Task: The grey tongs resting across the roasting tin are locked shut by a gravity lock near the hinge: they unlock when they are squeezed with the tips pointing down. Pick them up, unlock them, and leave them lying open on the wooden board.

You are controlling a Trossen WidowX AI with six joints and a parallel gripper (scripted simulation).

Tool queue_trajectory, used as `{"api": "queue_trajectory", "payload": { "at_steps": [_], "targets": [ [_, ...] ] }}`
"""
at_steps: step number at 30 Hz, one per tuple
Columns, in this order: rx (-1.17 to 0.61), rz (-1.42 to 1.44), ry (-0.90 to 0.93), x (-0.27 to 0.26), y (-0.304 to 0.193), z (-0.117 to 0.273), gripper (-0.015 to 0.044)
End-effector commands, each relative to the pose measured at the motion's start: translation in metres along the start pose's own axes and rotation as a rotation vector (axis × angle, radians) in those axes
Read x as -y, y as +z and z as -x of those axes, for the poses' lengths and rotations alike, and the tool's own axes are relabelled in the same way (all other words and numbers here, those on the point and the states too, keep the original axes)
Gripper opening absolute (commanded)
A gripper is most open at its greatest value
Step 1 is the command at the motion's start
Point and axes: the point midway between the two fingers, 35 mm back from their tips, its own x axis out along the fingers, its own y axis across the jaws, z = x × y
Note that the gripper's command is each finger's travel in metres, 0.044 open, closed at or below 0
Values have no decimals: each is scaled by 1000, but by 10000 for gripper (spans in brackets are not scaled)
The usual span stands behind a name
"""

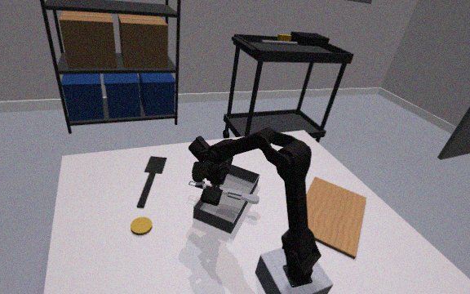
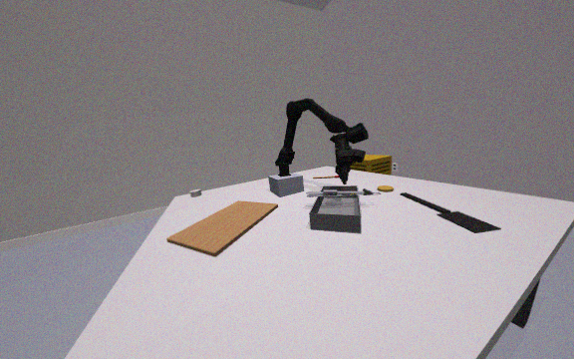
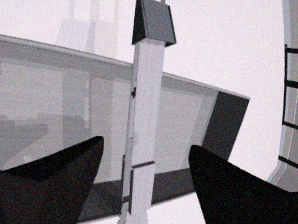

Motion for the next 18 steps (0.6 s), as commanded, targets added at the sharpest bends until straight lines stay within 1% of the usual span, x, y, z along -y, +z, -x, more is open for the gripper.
{"api": "queue_trajectory", "payload": {
  "at_steps": [1, 18],
  "targets": [
    [-4, 2, 8, -1, 0, -2, 260],
    [-4, 2, 8, -1, 1, -25, 260]
  ]
}}
